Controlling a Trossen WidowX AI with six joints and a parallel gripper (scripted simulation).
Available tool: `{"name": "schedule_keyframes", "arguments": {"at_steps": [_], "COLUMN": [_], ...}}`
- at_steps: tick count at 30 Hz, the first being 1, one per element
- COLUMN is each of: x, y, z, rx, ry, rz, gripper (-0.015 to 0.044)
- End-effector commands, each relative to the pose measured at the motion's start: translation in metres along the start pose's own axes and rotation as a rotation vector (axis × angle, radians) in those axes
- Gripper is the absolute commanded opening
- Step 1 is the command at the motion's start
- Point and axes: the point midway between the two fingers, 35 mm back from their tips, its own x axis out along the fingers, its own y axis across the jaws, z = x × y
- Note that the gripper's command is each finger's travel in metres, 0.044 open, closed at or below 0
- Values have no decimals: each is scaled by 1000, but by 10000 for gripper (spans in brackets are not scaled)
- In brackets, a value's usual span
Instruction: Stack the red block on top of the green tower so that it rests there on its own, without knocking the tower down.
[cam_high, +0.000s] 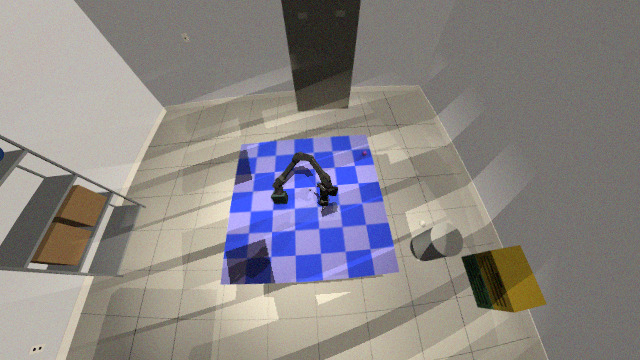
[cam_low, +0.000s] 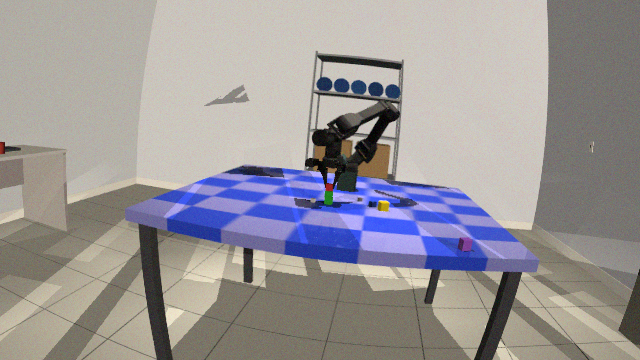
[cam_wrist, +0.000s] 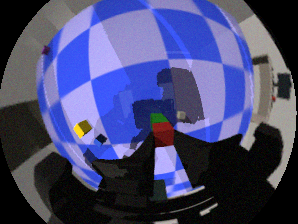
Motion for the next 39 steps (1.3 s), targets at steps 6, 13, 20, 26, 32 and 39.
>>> {"name": "schedule_keyframes", "arguments": {"at_steps": [6, 13, 20, 26, 32, 39], "x": [0, 0, 0, 0, 0, 0], "y": [1, 0, 0, 0, 0, 0], "z": [0, 0, 0, 0, 0, 0], "rx": [5, 2, 2, 2, 2, 2], "ry": [-2, 1, 1, 1, 1, 1], "rz": [5, 1, 1, 1, 1, 1], "gripper": [0, 131, 315, 440, 440, 440]}}
